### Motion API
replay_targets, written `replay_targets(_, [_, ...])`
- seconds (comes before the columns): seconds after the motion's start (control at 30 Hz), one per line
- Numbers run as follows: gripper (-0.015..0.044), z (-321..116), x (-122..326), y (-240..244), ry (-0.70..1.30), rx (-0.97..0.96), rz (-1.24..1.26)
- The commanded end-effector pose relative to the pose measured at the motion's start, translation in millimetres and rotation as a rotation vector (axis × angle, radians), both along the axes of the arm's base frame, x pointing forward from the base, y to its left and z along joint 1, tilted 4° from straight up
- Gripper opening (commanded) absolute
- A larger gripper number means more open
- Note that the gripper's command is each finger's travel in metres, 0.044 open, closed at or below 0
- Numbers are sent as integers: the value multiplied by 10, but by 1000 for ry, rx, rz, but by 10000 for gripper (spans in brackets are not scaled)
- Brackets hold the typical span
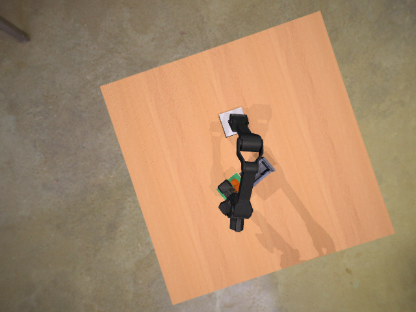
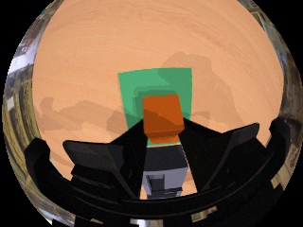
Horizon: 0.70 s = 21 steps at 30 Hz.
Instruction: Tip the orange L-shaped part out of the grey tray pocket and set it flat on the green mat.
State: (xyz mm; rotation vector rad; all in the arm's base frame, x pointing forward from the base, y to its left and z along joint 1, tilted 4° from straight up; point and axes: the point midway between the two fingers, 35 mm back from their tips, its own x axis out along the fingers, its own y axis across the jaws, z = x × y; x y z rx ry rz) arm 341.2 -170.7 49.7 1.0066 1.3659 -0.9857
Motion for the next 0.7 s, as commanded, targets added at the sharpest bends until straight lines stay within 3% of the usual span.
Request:
replay_targets(0.0, [0,-6,1,-5,1,-3,2])
replay_targets(0.03, [0,0,0,0,0,0,0])
replay_targets(0.37, [262,20,3,-2,0,0,0])
replay_targets(0.53, [394,393,40,-29,0,-2,1])
replay_targets(0.67, [400,824,25,-30,1,-3,2])
